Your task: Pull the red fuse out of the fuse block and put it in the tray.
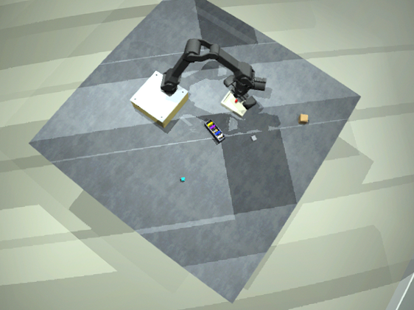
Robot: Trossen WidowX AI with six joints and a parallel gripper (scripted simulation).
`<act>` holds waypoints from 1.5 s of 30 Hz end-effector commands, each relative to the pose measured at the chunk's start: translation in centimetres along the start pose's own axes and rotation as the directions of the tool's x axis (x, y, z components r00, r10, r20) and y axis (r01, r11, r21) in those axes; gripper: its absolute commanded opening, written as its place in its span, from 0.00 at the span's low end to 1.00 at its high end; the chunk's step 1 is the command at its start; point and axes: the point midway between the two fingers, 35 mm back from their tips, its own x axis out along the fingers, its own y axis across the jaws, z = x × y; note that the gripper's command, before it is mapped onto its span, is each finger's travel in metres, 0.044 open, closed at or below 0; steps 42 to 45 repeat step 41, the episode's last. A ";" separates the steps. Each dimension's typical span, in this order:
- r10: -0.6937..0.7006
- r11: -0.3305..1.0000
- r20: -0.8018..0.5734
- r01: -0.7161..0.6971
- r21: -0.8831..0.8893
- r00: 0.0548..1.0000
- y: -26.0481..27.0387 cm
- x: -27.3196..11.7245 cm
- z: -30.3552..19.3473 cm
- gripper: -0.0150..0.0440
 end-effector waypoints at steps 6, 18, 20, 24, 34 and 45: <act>-0.001 1.000 0.001 0.001 0.000 1.000 0.0 -0.1 0.0 0.70; 0.004 1.000 0.001 -0.004 0.005 1.000 0.0 -3.7 0.0 0.81; 0.004 1.000 0.001 -0.004 0.005 1.000 0.0 -3.7 0.0 0.81; 0.003 1.000 -0.003 -0.003 0.003 1.000 0.0 -3.5 0.0 0.81; 0.003 1.000 -0.003 -0.003 0.003 1.000 0.0 -3.5 0.0 0.81; 0.003 1.000 -0.003 -0.003 0.003 1.000 0.0 -3.5 0.0 0.81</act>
